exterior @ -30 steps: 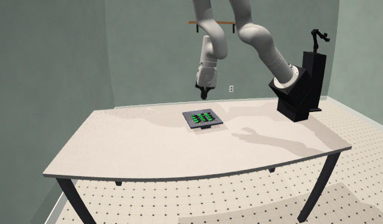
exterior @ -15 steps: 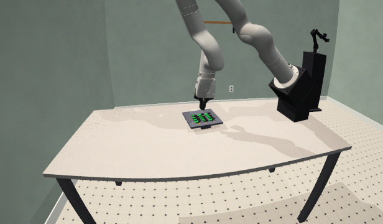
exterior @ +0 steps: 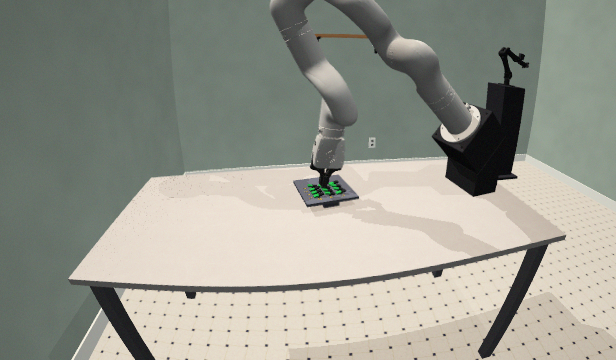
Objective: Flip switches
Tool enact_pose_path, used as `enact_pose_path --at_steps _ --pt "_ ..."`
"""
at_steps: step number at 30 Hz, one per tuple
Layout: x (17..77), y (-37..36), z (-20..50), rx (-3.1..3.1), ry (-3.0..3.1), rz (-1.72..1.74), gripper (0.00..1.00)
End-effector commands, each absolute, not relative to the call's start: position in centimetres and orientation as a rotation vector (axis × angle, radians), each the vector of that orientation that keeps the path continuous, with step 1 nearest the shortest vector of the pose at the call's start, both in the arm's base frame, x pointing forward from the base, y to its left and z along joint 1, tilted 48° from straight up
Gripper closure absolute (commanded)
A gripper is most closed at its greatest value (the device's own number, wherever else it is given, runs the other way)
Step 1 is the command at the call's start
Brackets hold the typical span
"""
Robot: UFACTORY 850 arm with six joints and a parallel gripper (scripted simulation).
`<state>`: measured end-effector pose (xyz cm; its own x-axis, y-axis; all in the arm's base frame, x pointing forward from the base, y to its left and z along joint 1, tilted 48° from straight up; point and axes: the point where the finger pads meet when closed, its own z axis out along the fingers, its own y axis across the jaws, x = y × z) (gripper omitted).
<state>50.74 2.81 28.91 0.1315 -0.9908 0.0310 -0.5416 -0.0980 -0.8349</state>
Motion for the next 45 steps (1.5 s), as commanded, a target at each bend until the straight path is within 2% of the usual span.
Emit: enact_pose_path --at_steps 1,45 --pt "50.8 2.8 28.9 -1.729 1.489 -0.838 1.00" --pt "52.8 3.0 27.6 -1.729 1.489 -0.838 1.00"
